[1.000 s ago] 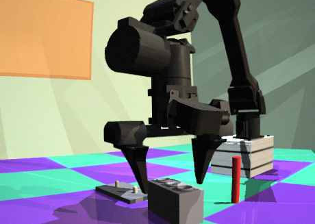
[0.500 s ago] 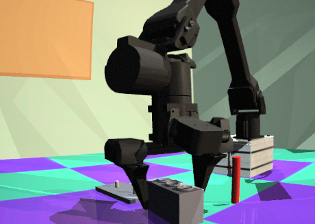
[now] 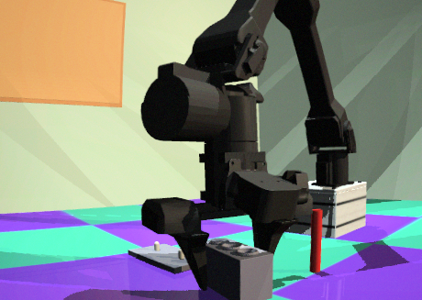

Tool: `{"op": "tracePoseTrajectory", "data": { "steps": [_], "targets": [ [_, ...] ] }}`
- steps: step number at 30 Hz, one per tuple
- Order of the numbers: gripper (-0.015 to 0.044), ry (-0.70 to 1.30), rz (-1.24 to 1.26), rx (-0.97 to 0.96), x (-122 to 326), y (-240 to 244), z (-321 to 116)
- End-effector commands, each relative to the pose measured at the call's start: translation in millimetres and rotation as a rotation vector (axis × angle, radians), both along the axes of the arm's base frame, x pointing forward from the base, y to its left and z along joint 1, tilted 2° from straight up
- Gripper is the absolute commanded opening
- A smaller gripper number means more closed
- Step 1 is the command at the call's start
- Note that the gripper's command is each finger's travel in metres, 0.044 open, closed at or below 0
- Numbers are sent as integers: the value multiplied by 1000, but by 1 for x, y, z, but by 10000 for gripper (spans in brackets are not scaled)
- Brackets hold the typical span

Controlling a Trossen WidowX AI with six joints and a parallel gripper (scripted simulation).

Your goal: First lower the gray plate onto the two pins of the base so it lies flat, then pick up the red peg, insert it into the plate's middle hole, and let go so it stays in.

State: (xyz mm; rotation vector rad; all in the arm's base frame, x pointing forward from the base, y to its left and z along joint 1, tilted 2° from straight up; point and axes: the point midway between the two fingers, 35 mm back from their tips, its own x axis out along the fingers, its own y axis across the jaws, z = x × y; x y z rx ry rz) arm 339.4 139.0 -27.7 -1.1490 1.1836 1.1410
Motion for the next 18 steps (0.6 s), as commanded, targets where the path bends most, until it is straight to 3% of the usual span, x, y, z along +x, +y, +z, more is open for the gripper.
{"op": "tracePoseTrajectory", "data": {
  "steps": [1,4,13,15,18],
  "targets": [
    [204,-4,4,-4,1,0,0],
    [125,-4,4,-4,1,0,0],
    [65,-4,4,-4,1,0,0],
    [12,-4,4,-4,1,0,0],
    [0,-5,4,-4,2,0,7]
  ]
}}
